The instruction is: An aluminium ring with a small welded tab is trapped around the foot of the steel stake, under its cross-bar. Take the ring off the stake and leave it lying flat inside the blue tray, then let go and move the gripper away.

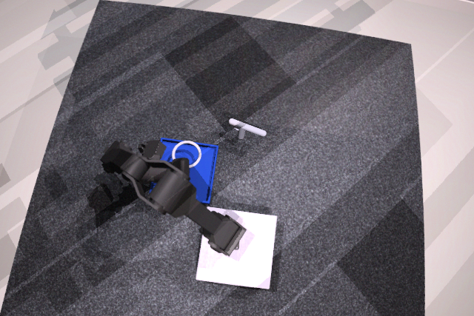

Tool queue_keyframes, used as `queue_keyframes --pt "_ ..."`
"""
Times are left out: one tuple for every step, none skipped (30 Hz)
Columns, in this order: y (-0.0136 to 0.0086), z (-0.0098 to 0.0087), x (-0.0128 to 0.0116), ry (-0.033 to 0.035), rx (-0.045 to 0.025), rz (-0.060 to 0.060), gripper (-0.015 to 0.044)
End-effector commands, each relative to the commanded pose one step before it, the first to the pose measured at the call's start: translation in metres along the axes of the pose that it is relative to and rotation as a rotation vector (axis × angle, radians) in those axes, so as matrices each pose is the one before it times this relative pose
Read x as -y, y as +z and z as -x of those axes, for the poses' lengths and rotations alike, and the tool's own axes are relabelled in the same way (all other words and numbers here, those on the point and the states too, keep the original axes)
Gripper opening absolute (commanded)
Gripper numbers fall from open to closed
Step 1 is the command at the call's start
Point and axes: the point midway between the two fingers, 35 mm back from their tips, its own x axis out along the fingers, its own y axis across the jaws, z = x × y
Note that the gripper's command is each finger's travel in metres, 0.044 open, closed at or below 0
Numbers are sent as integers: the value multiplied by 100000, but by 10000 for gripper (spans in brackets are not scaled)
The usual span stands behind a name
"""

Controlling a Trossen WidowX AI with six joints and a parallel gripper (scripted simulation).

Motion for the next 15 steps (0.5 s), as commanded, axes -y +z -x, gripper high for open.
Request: queue_keyframes --pt "-1867 169 -1577 -2212 316 -1949 0" --pt "0 0 0 0 0 0 0" --pt "0 0 0 0 0 0 0" --pt "0 0 0 0 0 0 0" --pt "-13 -61 -53 0 0 0 0" --pt "-41 -184 -157 -1 -1 1 0" --pt "-71 -309 -259 -1 -2 1 0" --pt "-93 -392 -320 -2 -2 2 0" --pt "-97 -397 -314 -3 -2 2 0" --pt "-101 -398 -306 -3 -3 3 0" --pt "-83 -318 -238 -3 -2 2 0" --pt "-51 -192 -141 -2 -1 2 0" --pt "-17 -64 -47 -1 0 1 0" --pt "0 0 0 0 0 0 0" --pt "144 429 289 34 -35 602 26"
